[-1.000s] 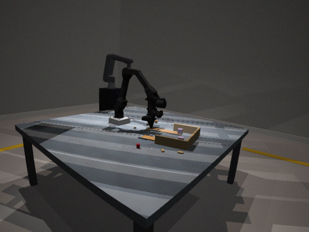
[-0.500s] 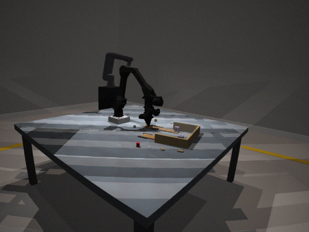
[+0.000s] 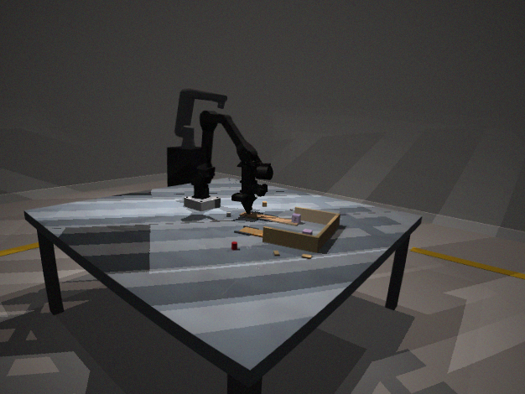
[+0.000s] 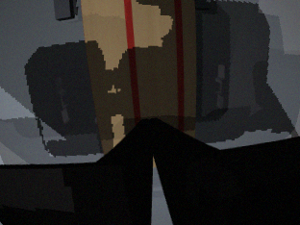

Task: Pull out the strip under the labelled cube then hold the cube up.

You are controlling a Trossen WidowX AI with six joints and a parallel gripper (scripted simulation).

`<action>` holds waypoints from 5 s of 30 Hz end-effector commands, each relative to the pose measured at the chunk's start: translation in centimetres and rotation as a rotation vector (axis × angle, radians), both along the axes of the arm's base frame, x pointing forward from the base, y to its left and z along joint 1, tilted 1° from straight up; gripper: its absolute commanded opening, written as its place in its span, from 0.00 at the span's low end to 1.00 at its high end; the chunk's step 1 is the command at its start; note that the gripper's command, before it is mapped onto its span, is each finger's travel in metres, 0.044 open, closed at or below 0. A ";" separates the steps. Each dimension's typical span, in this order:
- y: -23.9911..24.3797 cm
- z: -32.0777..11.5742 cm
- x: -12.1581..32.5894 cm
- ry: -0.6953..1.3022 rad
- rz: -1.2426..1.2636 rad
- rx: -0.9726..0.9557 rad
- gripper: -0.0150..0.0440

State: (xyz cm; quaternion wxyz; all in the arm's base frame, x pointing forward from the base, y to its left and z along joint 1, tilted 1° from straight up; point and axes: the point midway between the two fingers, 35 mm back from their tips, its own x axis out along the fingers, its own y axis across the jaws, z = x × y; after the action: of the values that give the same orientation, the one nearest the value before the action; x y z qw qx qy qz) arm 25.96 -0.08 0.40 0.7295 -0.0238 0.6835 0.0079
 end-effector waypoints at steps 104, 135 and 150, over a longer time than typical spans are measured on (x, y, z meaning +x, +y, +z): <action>-0.2 3.9 -4.4 0.037 0.056 0.001 0.57; 0.5 5.3 5.2 0.028 0.057 0.001 1.00; 1.0 6.2 10.0 0.024 0.057 0.002 1.00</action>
State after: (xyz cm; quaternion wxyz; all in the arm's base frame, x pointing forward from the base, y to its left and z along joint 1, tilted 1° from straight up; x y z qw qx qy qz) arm 34.69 0.73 6.36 0.7197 -0.0461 0.6921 0.0301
